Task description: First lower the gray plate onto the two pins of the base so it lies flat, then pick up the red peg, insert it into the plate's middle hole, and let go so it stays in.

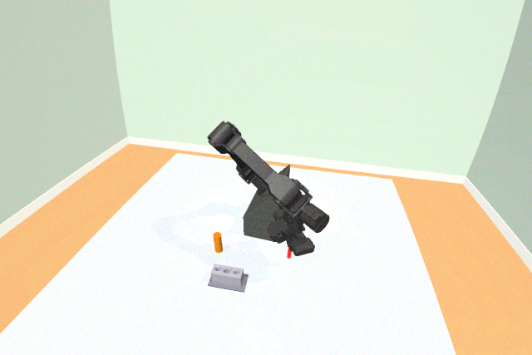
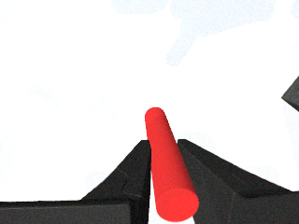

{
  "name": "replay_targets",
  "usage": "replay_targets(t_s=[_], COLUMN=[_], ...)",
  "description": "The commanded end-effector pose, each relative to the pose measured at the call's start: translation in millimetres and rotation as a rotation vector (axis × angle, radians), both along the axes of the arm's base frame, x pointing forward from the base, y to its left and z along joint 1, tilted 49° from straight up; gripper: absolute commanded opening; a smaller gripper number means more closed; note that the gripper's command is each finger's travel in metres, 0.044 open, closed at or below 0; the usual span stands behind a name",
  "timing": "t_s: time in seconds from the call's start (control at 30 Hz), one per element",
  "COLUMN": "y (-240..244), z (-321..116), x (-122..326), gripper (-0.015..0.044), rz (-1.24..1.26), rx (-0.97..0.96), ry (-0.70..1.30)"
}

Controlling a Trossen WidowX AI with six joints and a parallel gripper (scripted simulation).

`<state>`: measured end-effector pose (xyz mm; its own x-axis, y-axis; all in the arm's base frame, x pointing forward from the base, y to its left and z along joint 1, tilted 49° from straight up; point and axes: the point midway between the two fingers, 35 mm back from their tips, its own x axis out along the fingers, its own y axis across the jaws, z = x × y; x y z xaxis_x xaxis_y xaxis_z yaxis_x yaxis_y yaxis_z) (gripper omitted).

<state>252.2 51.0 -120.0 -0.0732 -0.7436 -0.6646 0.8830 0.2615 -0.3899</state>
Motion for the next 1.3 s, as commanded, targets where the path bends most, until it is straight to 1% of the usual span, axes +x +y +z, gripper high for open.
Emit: replay_targets(t_s=[0.0,0.13,0.17,0.23,1.27], y=[10,20,12,11,-32], z=[7,16,11,13,64], x=[3,4,2,5,60], gripper=[0.0,0.0,0.0,0.0,0.0], rz=[-0.006,-0.006,0.0,0.0,0.005], rx=[0.008,0.008,0.0,0.002,0.024], ry=[-0.006,-0.006,0.0,0.0,-0.004])
